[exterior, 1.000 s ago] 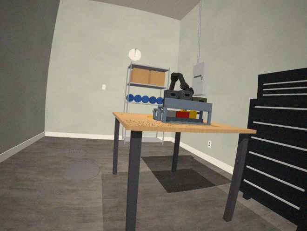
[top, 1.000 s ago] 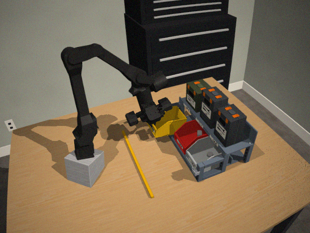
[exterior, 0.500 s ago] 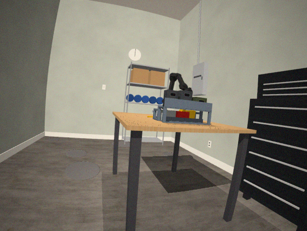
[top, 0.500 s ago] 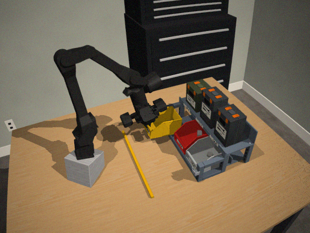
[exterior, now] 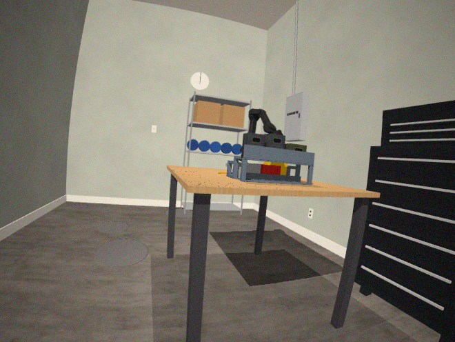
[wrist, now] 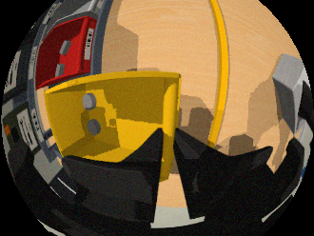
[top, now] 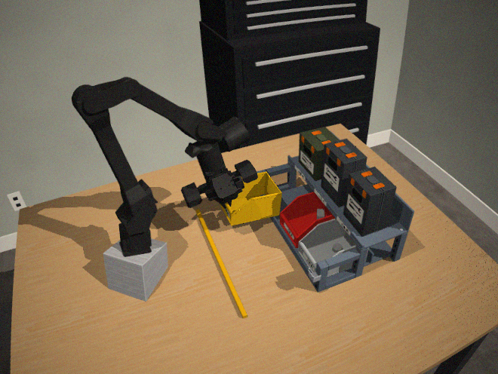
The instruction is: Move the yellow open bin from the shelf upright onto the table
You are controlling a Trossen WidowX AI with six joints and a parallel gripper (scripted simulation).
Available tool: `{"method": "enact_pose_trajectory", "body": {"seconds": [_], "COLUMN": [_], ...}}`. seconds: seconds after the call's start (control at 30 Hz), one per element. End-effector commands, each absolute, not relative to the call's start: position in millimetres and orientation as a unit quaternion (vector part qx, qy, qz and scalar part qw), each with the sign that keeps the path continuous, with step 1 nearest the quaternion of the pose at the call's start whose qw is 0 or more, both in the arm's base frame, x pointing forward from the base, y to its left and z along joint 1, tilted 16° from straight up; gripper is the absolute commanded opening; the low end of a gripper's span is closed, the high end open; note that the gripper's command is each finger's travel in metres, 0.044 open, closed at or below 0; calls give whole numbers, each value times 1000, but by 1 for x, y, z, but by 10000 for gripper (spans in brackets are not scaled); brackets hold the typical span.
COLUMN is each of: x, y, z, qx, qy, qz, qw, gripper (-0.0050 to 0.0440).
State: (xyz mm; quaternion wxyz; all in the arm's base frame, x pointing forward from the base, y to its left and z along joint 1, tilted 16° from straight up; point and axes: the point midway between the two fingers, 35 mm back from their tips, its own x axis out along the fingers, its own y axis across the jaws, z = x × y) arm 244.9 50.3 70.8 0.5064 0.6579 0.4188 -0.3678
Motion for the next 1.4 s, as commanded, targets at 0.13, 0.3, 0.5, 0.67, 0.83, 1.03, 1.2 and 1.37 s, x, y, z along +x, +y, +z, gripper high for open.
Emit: {"method": "enact_pose_trajectory", "body": {"seconds": [0.13,0.3,0.5,0.67,0.83,1.03,1.2,1.37], "x": [247,247,248,249,249,249,252,252], "y": [50,50,51,52,52,52,53,53], "z": [74,74,73,67,67,67,61,61], "qx": [660,660,653,621,621,621,621,621], "qy": [417,417,428,473,473,473,473,473], "qz": [-366,-366,-373,-409,-409,-409,-408,-408], "qw": [506,506,501,472,472,472,473,473], "gripper": [0,0,0,0,0,0,0,0]}}
